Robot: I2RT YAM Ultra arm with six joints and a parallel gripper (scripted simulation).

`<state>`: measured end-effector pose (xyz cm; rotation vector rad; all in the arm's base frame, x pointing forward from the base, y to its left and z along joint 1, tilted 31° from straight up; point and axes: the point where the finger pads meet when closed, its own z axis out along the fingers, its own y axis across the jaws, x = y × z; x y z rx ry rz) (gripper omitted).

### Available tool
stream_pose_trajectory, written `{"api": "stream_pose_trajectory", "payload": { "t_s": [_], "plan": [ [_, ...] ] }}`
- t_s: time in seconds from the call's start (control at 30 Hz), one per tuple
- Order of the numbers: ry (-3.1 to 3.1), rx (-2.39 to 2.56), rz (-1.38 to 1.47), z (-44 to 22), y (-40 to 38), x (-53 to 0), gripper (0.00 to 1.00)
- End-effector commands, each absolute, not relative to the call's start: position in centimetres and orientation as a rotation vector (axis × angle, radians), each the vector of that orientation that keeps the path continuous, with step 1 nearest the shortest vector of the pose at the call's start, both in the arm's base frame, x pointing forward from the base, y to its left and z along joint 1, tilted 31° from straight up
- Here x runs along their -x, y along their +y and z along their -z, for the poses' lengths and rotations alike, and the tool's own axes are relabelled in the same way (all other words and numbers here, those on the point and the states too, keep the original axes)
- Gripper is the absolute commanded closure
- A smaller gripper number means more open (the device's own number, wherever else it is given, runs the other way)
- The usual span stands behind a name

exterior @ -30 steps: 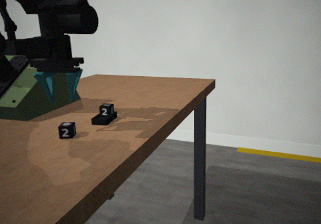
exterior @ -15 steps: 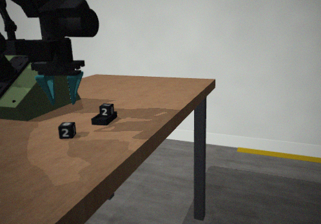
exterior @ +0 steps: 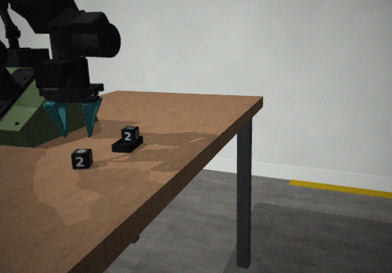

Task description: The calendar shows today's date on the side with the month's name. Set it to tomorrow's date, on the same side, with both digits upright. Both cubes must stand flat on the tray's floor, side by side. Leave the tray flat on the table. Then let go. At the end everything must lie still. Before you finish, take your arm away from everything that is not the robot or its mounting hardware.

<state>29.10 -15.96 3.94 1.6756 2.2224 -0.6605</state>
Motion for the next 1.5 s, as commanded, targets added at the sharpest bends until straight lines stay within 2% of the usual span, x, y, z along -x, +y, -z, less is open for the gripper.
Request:
{"api": "stream_pose_trajectory", "payload": {
  "t_s": [0.0, 1.47],
  "plan": [
    [2.211, -1.657, 0.642, -4.0, -16.1, -29.7, 0.53],
    [2.211, -1.657, 0.642, -2.4, -17.1, -29.7, 0.53]
  ]
}}
